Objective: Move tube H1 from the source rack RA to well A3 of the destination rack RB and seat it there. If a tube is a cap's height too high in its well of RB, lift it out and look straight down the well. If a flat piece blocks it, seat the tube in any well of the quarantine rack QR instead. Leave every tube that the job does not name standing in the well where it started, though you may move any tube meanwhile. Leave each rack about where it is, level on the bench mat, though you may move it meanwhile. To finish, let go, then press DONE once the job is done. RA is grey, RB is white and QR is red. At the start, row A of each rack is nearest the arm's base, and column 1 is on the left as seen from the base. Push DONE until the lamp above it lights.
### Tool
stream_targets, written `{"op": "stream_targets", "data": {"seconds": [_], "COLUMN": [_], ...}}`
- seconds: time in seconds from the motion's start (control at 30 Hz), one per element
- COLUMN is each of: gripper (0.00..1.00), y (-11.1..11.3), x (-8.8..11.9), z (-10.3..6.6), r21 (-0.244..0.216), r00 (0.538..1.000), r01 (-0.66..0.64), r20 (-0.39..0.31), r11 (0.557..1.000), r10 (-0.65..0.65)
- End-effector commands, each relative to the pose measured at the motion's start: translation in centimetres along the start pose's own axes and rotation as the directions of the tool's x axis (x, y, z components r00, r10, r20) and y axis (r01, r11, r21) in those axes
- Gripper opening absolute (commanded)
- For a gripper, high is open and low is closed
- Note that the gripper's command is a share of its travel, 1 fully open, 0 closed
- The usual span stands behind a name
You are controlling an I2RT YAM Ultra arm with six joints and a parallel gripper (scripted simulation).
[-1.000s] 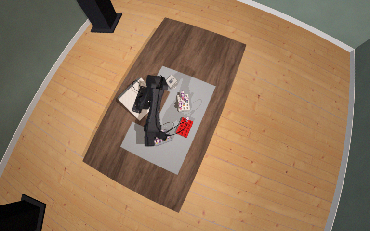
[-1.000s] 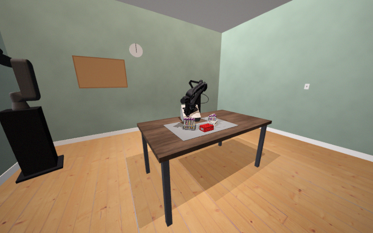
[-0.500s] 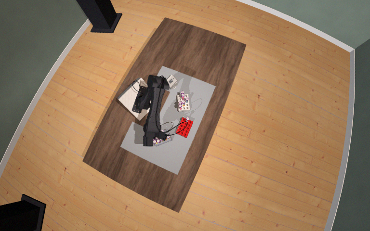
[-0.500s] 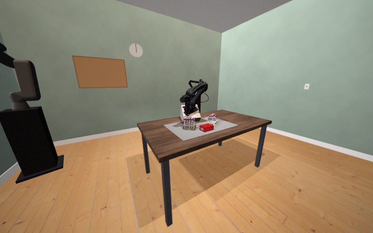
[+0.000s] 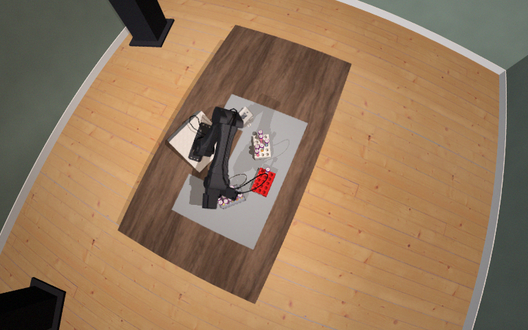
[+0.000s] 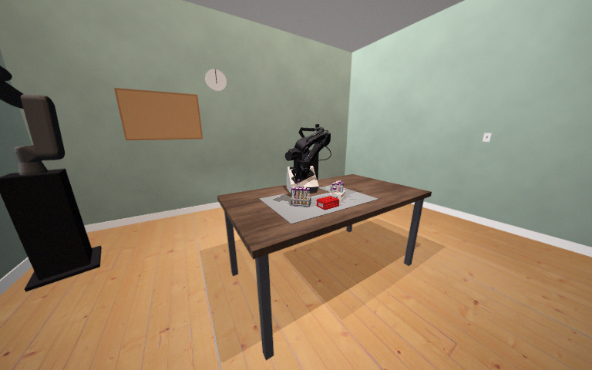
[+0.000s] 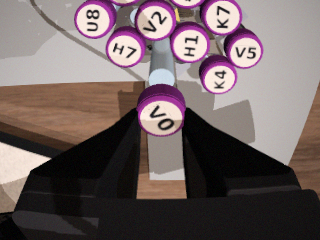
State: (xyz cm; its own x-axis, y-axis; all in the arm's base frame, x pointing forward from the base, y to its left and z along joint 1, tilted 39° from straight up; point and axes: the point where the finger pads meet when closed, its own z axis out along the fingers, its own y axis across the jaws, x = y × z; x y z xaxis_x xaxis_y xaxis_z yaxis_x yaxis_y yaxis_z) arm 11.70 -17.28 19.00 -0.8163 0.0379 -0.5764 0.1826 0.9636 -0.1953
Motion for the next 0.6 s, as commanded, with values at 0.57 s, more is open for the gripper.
{"op": "stream_targets", "data": {"seconds": [0.57], "gripper": [0.0], "y": [0.1], "x": [-0.9], "z": [-3.2], "r21": [0.043], "r00": [0.999], "r01": [0.035], "r20": [0.031], "r11": [0.998], "r10": [-0.037]}}
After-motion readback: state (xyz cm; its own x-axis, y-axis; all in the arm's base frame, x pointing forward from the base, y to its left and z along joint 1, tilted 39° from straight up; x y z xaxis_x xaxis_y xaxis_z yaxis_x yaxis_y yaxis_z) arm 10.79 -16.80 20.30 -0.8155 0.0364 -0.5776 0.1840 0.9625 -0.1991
